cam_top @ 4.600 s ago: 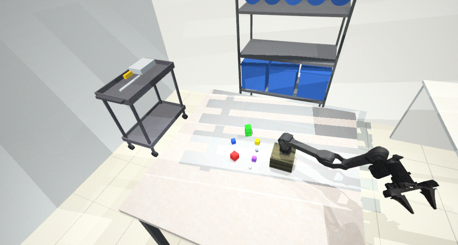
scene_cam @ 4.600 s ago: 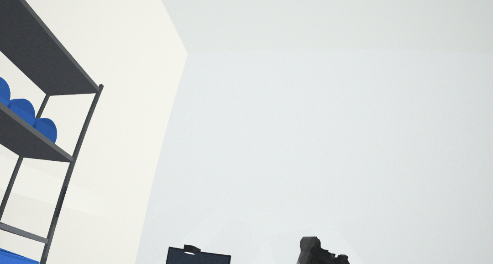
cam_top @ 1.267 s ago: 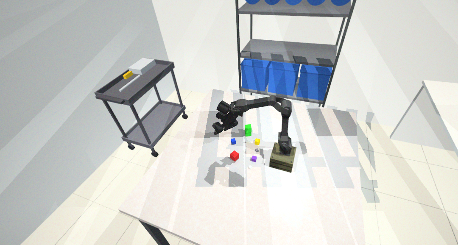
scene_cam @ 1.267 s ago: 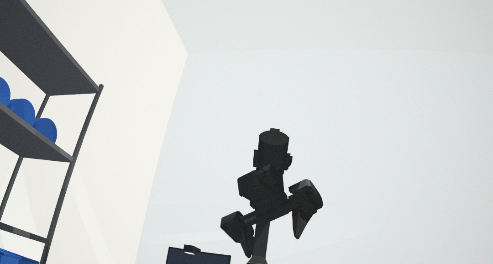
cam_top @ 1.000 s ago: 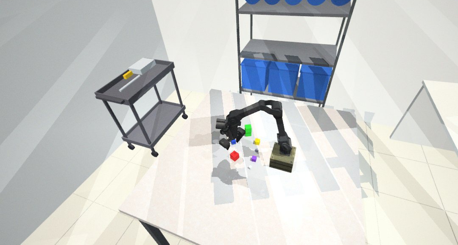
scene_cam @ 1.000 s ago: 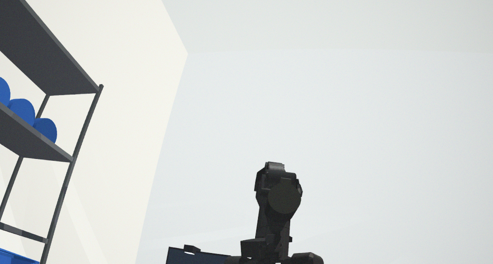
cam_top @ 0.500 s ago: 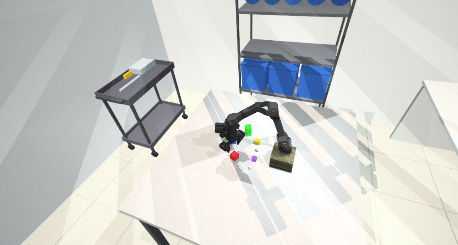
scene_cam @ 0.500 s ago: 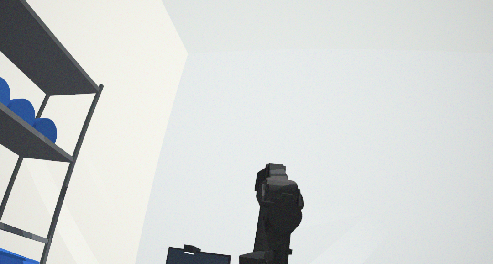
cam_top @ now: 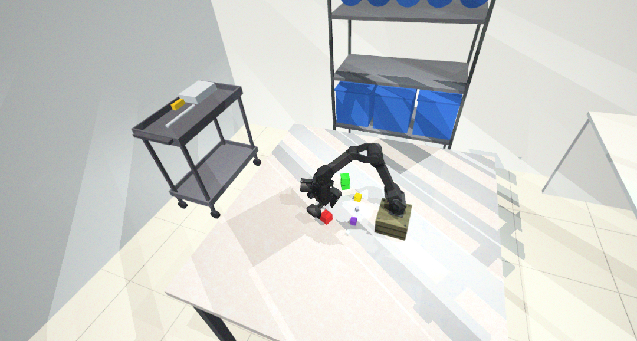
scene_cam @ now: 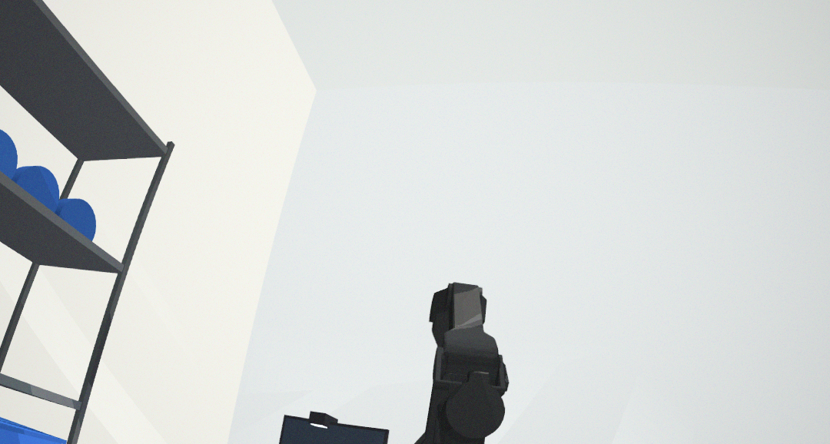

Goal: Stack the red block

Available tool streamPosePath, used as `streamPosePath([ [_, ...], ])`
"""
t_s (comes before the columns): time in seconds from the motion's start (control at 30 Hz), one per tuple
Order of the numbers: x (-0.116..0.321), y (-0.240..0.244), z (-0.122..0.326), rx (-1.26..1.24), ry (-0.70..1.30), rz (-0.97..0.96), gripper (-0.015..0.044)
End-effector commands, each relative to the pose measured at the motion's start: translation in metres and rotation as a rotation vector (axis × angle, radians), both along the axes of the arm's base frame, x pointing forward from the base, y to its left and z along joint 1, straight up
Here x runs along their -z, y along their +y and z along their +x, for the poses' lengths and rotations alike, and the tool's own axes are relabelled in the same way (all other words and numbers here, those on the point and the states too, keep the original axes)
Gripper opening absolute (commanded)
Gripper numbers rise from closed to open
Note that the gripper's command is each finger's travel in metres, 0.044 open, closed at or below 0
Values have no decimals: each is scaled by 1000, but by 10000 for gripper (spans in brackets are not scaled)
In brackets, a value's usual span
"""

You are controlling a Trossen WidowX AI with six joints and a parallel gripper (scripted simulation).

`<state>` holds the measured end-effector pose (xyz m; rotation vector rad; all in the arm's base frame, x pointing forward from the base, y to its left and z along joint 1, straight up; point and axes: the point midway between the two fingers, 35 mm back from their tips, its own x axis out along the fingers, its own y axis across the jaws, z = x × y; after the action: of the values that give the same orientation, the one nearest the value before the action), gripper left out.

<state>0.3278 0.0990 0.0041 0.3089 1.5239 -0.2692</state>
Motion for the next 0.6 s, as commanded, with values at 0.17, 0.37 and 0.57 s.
streamPosePath([
  [0.17, 16, -1, -1, 3, 4, -7, 440],
  [0.37, 26, -1, 0, 3, 4, -7, 440],
  [0.57, 36, 0, -1, 3, 4, -7, 440],
])
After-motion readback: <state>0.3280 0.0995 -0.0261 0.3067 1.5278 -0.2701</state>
